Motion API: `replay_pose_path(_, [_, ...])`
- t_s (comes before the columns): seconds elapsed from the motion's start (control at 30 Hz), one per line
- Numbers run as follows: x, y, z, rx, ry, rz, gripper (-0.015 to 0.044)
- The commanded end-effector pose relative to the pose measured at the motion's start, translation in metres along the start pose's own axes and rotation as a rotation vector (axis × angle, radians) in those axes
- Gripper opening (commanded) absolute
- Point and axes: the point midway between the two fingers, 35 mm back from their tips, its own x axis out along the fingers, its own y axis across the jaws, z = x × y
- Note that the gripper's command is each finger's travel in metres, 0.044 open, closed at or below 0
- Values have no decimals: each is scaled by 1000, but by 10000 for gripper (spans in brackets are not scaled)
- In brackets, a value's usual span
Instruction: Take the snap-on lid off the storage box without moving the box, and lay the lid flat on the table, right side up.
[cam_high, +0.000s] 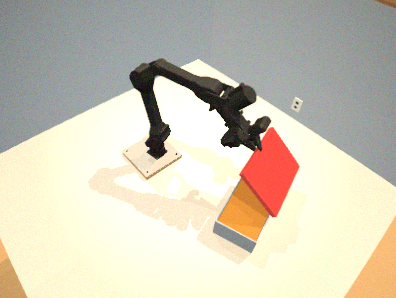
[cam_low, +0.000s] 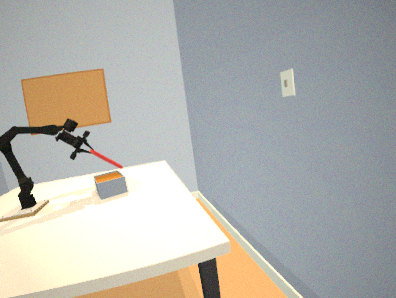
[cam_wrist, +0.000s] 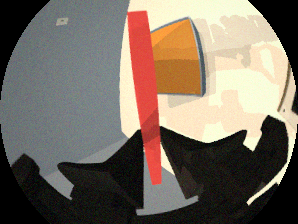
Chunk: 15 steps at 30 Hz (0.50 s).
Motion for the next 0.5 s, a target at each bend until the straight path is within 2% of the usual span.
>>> replay_pose_path(0.0, [-3,1,-7,5,-2,10,0])
replay_pose_path(0.47, [-6,-1,-35,7,0,10,0])
